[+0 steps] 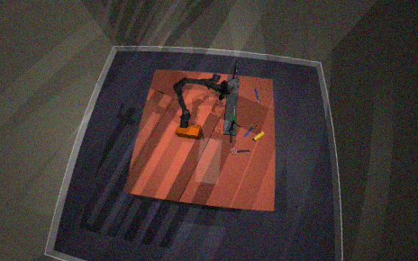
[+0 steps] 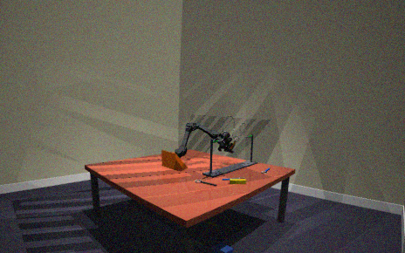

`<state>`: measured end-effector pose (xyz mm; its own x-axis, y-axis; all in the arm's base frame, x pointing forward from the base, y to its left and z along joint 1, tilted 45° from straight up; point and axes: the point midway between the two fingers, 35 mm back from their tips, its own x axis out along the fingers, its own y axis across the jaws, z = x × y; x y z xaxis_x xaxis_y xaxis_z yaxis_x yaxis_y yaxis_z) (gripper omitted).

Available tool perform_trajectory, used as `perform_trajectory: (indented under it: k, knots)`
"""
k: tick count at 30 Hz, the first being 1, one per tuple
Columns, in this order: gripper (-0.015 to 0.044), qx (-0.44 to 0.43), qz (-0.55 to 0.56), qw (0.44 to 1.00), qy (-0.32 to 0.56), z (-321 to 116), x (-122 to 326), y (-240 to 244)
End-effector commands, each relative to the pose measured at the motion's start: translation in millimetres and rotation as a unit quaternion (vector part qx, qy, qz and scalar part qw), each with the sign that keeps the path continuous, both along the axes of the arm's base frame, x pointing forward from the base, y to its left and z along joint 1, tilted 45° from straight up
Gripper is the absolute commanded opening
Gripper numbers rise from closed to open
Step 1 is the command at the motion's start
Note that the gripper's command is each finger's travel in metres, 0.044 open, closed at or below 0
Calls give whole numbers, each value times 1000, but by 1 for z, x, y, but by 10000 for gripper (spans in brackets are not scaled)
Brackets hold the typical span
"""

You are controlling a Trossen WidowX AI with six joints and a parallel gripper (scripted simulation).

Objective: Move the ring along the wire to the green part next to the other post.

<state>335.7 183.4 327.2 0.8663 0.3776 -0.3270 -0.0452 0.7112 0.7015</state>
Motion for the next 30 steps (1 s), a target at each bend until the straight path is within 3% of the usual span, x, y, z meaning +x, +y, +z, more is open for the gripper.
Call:
perform_trajectory:
  k: [1, 15, 30]
  knots:
    - [-150, -6, -1, 1000, -1, -4, 0, -4]
    - [-150, -54, -5, 998, -3, -21, 2, -21]
    - [-150, -176, -14, 984, -10, -44, 6, -54]
